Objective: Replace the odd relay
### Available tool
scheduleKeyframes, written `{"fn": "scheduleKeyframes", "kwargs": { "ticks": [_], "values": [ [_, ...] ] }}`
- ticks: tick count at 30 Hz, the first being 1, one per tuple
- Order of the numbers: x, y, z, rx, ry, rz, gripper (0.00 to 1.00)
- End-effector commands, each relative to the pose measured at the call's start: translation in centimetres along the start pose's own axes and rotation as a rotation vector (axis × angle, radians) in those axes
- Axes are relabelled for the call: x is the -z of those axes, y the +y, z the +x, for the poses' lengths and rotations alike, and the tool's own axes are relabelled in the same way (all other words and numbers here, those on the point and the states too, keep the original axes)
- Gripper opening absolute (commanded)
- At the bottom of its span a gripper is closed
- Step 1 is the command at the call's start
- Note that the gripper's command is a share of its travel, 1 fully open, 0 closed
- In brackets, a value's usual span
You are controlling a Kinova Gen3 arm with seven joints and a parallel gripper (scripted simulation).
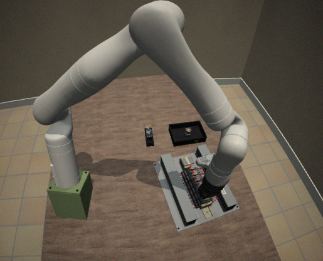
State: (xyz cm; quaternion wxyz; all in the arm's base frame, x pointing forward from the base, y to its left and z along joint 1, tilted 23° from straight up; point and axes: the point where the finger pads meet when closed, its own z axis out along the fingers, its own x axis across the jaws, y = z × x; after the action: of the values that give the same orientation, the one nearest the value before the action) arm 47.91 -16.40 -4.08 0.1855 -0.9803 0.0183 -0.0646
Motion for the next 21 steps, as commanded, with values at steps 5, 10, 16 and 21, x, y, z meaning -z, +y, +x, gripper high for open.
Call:
{"fn": "scheduleKeyframes", "kwargs": {
  "ticks": [5,10,16,21],
  "values": [
    [0.30,-0.15,0.02,-0.006,0.003,0.002,0.00],
    [0.17,-0.01,0.05,-0.001,0.002,-0.001,0.00],
    [0.23,-0.09,0.04,-0.004,0.003,0.001,0.00],
    [0.29,-0.16,0.03,-0.006,0.003,0.002,0.00]
  ]
}}
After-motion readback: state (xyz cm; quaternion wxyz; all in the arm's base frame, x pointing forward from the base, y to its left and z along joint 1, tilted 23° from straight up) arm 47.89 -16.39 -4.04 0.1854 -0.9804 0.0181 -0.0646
